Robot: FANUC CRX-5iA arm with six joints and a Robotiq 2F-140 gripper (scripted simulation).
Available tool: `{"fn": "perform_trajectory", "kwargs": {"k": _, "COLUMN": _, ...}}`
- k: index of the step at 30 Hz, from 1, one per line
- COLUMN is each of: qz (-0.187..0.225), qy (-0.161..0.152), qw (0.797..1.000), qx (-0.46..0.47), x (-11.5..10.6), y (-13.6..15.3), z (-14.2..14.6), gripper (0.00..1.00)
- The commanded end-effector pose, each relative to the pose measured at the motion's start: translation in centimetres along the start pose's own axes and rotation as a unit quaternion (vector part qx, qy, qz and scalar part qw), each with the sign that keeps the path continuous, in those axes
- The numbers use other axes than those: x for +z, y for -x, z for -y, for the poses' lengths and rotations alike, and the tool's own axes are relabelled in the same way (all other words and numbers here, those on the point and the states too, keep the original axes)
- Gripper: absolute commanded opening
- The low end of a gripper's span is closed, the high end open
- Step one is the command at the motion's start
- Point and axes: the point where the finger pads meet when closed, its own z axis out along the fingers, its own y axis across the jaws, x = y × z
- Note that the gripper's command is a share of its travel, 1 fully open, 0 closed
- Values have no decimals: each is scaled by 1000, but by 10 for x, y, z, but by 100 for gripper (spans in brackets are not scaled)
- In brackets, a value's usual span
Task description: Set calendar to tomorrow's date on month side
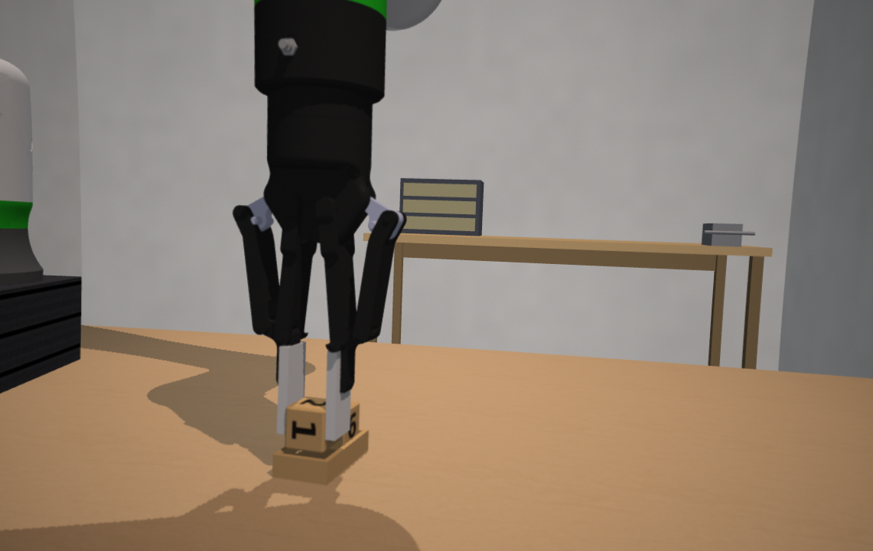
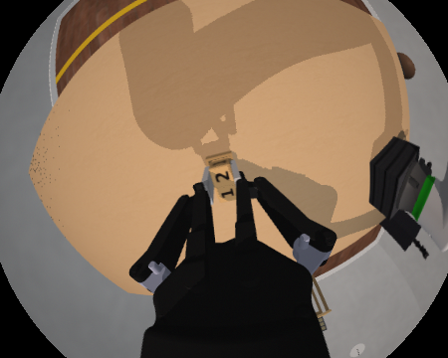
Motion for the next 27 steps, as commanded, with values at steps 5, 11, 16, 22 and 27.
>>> {"fn": "perform_trajectory", "kwargs": {"k": 5, "qz": 0, "qy": 0, "qw": 1000, "qx": 0, "x": 1, "y": 0, "z": 0, "gripper": 25}}
{"fn": "perform_trajectory", "kwargs": {"k": 11, "qz": 0, "qy": 0, "qw": 1000, "qx": 0, "x": 4, "y": 0, "z": 0, "gripper": 25}}
{"fn": "perform_trajectory", "kwargs": {"k": 16, "qz": 0, "qy": 0, "qw": 1000, "qx": 0, "x": 6, "y": 0, "z": 0, "gripper": 25}}
{"fn": "perform_trajectory", "kwargs": {"k": 22, "qz": 0, "qy": 0, "qw": 1000, "qx": 0, "x": 8, "y": 0, "z": 0, "gripper": 25}}
{"fn": "perform_trajectory", "kwargs": {"k": 27, "qz": 0, "qy": 0, "qw": 1000, "qx": 0, "x": 9, "y": 0, "z": 0, "gripper": 25}}
